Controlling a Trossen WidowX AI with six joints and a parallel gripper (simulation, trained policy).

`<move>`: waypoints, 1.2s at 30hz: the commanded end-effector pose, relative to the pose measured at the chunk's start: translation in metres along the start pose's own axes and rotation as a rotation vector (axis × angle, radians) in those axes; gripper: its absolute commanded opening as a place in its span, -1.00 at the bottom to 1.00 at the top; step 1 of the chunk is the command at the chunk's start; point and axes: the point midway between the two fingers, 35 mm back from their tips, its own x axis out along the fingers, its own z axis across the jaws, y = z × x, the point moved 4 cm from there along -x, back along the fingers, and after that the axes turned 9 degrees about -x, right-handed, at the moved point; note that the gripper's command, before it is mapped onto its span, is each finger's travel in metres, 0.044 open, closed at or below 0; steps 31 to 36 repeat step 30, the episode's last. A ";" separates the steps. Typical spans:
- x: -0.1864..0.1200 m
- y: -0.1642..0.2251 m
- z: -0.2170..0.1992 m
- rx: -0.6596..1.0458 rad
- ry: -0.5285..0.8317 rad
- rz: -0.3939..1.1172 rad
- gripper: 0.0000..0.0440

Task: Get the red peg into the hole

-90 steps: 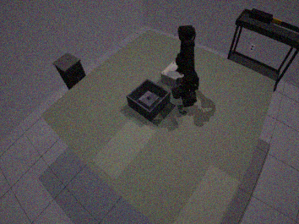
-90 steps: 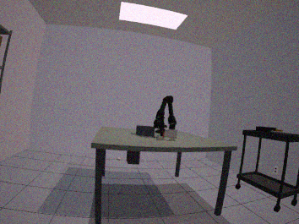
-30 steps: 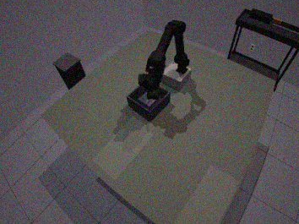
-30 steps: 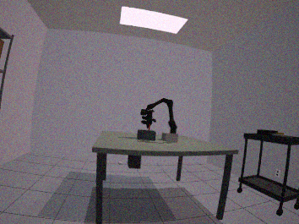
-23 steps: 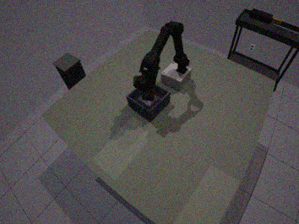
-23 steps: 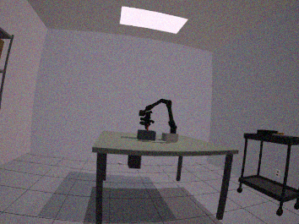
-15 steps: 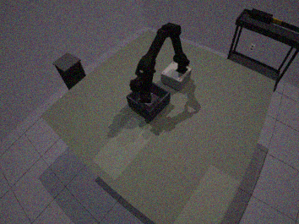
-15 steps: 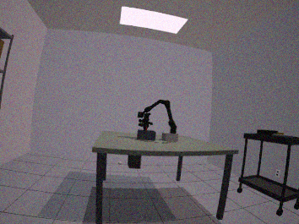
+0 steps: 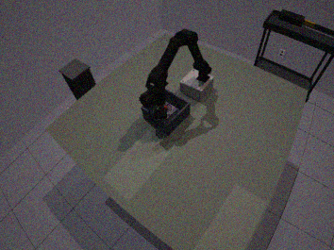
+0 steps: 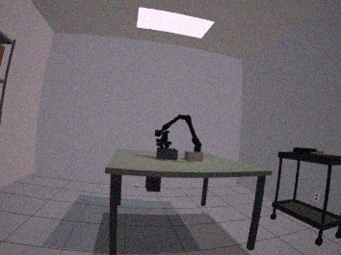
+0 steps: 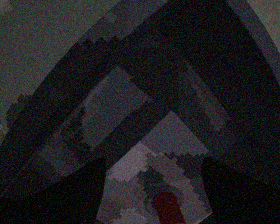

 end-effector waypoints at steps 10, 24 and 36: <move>-0.022 -0.038 0.033 -0.015 -0.156 -0.004 1.00; -0.030 -0.047 0.044 -0.028 -0.206 -0.023 1.00; -0.030 -0.047 0.044 -0.028 -0.206 -0.023 1.00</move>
